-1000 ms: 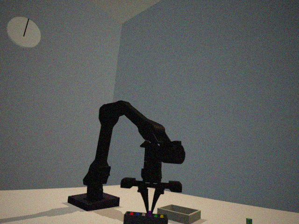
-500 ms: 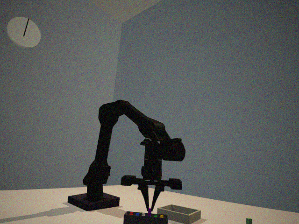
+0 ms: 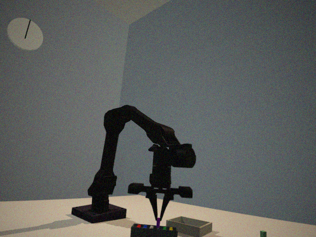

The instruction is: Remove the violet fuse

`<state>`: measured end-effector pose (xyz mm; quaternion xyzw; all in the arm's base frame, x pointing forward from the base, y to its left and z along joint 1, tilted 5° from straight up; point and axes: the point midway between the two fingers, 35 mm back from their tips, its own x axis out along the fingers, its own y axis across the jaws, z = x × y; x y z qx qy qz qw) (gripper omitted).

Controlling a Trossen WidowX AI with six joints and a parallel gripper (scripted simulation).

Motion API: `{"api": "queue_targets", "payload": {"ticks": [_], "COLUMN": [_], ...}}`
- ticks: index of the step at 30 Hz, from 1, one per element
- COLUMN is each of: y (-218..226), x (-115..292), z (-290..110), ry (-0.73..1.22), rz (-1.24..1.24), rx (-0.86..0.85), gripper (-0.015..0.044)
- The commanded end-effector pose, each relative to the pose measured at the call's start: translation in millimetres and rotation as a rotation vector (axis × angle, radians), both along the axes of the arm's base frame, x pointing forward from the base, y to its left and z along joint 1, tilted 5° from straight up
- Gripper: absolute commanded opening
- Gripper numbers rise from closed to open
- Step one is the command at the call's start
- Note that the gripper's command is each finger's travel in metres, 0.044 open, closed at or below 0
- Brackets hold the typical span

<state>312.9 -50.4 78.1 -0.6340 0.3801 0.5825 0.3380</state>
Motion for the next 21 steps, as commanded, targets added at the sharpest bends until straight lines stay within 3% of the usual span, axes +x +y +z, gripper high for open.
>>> {"api": "queue_targets", "payload": {"ticks": [1, 21], "y": [0.7, 1.7], "x": [-0.2, -1.0], "z": [2.7, 12.5], "ry": [0.0, 0.001], "rz": [-0.002, -0.001], "rx": [0.002, 0.003], "gripper": [0.0, 0.0]}}
